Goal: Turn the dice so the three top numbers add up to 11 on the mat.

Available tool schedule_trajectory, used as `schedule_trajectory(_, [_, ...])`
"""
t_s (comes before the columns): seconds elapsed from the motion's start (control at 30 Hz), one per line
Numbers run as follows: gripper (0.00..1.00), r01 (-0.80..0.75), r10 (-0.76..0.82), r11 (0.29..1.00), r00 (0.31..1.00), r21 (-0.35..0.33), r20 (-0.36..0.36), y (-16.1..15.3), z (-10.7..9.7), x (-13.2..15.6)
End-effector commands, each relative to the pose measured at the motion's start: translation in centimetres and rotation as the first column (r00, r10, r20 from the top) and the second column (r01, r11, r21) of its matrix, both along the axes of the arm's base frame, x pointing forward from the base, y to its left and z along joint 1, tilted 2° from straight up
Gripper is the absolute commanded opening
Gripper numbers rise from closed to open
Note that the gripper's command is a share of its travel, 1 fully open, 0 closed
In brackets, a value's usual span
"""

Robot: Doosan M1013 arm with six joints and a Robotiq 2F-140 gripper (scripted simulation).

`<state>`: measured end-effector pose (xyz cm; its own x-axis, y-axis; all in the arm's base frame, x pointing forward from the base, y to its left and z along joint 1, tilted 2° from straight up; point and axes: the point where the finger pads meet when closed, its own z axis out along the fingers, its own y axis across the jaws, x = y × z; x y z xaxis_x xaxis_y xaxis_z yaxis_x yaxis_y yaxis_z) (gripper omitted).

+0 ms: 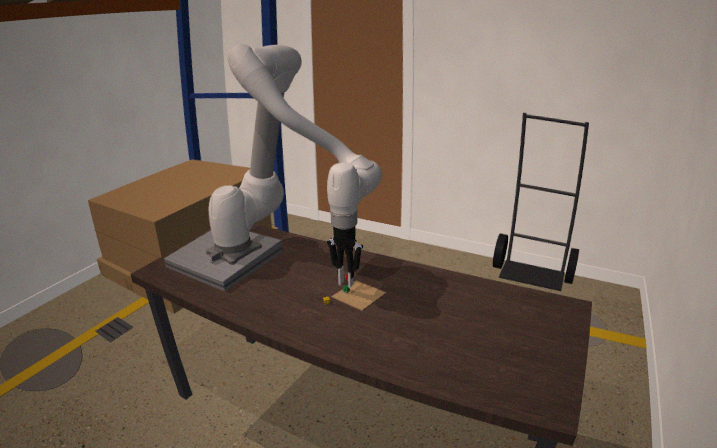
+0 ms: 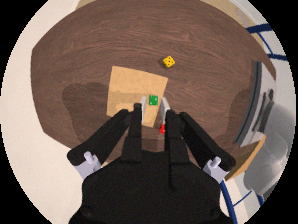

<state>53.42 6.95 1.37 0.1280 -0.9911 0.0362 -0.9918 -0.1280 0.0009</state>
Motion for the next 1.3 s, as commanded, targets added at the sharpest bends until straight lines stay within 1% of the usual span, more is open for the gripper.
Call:
schedule_trajectory(0.0, [0.21, 0.000, 0.000, 1.000, 1.000, 0.000, 0.000, 0.1, 2.2, 0.0])
schedule_trajectory(0.03, [0.21, 0.000, 0.000, 1.000, 1.000, 0.000, 0.000, 0.1, 2.7, 0.0])
schedule_trajectory(0.1, [0.21, 0.000, 0.000, 1.000, 1.000, 0.000, 0.000, 0.1, 2.7, 0.0])
schedule_trajectory(0.23, [0.21, 0.000, 0.000, 1.000, 1.000, 0.000, 0.000, 0.2, 4.8, 0.0])
schedule_trajectory(0.33, [0.21, 0.000, 0.000, 1.000, 1.000, 0.000, 0.000, 0.2, 5.8, 0.0])
schedule_trajectory(0.53, [0.21, 0.000, 0.000, 1.000, 1.000, 0.000, 0.000, 0.2, 6.4, 0.0])
schedule_trajectory(0.57, [1.00, 0.000, 0.000, 1.000, 1.000, 0.000, 0.000, 0.2, 6.4, 0.0])
schedule_trajectory(1.27, [1.00, 0.000, 0.000, 1.000, 1.000, 0.000, 0.000, 0.2, 6.4, 0.0])
